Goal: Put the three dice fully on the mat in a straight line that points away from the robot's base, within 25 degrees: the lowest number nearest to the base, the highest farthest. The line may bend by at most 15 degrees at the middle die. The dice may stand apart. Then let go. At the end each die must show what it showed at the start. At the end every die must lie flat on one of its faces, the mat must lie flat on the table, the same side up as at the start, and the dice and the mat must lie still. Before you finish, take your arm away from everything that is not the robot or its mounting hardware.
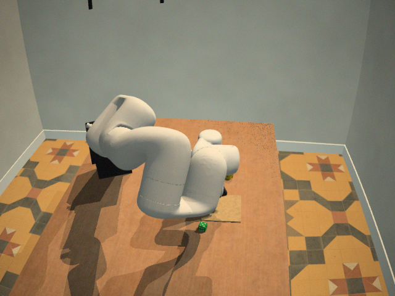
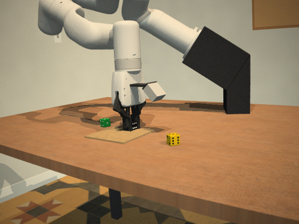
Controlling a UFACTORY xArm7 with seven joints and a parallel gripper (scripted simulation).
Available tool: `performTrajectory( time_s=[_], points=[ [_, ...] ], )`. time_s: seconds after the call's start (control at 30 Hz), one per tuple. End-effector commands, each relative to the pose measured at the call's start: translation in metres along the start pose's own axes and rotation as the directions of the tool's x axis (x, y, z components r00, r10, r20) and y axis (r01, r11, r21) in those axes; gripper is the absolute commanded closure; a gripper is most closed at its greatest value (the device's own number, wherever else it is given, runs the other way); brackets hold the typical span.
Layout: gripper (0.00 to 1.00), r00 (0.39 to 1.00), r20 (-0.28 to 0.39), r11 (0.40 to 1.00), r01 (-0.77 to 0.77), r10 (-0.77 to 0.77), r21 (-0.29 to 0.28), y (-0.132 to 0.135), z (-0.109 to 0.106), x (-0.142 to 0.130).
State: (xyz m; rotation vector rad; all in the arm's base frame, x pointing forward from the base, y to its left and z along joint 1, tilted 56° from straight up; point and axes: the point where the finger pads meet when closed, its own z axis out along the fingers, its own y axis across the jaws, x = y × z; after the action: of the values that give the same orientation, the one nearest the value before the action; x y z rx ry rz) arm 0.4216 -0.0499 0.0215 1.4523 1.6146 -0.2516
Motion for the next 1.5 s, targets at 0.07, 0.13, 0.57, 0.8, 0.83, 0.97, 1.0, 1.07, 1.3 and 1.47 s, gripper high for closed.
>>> performTrajectory(
  time_s=[0.07,0.13,0.57,0.8,0.83,0.97,1.0,1.07,1.3,1.47],
  points=[
    [0.79,1.000,-0.002,1.000,0.001,-0.001,-0.003,0.0008,-0.0011,0.0009],
    [0.79,1.000,-0.002,1.000,0.001,-0.001,-0.003,0.0008,-0.0011,0.0009],
    [0.75,1.000,-0.002,1.000,0.001,-0.001,-0.003,0.0008,-0.0011,0.0009],
    [0.67,1.000,-0.002,1.000,0.001,-0.001,-0.003,0.0008,-0.0011,0.0009],
    [0.67,1.000,-0.002,1.000,0.001,-0.001,-0.003,0.0008,-0.0011,0.0009],
    [0.58,1.000,-0.002,1.000,0.001,-0.001,-0.003,0.0008,-0.0011,0.0009],
    [0.58,1.000,-0.002,1.000,0.001,-0.001,-0.003,0.0008,-0.0011,0.0009],
    [0.58,1.000,-0.002,1.000,0.001,-0.001,-0.003,0.0008,-0.0011,0.0009],
    [0.58,1.000,-0.002,1.000,0.001,-0.001,-0.003,0.0008,-0.0011,0.0009],
    [0.58,1.000,-0.002,1.000,0.001,-0.001,-0.003,0.0008,-0.0048,0.0009]
  ],
)
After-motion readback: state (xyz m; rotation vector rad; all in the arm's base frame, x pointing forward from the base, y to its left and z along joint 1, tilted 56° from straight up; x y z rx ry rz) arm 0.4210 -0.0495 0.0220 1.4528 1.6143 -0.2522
